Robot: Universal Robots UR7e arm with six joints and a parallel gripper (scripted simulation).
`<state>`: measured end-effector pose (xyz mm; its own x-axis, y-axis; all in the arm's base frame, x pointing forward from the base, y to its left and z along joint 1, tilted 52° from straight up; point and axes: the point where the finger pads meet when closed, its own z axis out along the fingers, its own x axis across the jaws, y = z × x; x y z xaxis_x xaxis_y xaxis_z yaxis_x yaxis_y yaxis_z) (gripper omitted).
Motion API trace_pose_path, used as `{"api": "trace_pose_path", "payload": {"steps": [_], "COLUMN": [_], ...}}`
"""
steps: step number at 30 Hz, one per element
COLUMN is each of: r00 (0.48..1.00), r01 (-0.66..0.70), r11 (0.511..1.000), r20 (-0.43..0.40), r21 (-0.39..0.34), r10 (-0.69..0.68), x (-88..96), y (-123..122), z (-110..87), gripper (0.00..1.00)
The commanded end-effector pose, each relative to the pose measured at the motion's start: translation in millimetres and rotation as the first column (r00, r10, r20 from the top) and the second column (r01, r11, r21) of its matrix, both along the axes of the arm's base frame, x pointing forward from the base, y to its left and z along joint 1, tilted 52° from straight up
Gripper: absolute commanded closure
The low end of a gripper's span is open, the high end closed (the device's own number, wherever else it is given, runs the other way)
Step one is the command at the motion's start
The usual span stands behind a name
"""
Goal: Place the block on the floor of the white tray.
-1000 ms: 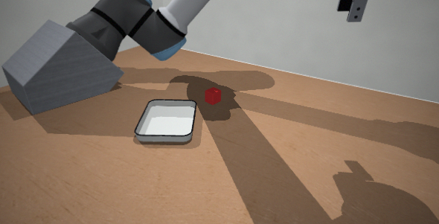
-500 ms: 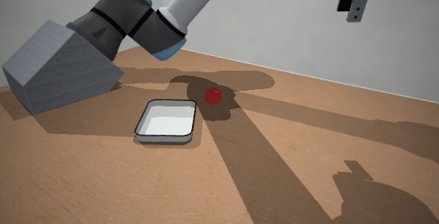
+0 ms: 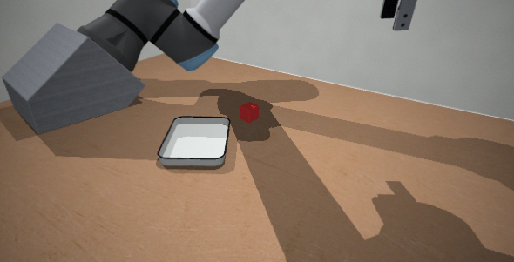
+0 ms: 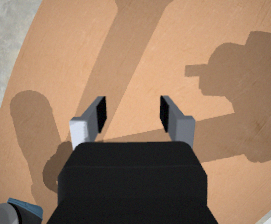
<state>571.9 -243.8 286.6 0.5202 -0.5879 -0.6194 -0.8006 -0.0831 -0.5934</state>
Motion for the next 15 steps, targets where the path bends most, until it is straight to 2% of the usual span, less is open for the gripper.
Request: {"api": "trace_pose_path", "payload": {"steps": [1, 10, 12, 15], "r00": [0.999, 0.984, 0.984, 0.973], "r01": [-0.019, -0.083, -0.083, -0.106], "r11": [1.000, 0.992, 0.992, 0.986], "r20": [0.037, 0.150, 0.150, 0.192], "r21": [-0.022, -0.098, -0.098, -0.130], "r10": [0.019, 0.097, 0.097, 0.130], "x": [-10.4, -45.6, -45.6, -60.2], "y": [8.4, 41.3, 41.3, 56.1], "z": [-6.9, -32.3, -32.3, -43.4], "gripper": [0.00, 0.00, 0.00, 0.00]}}
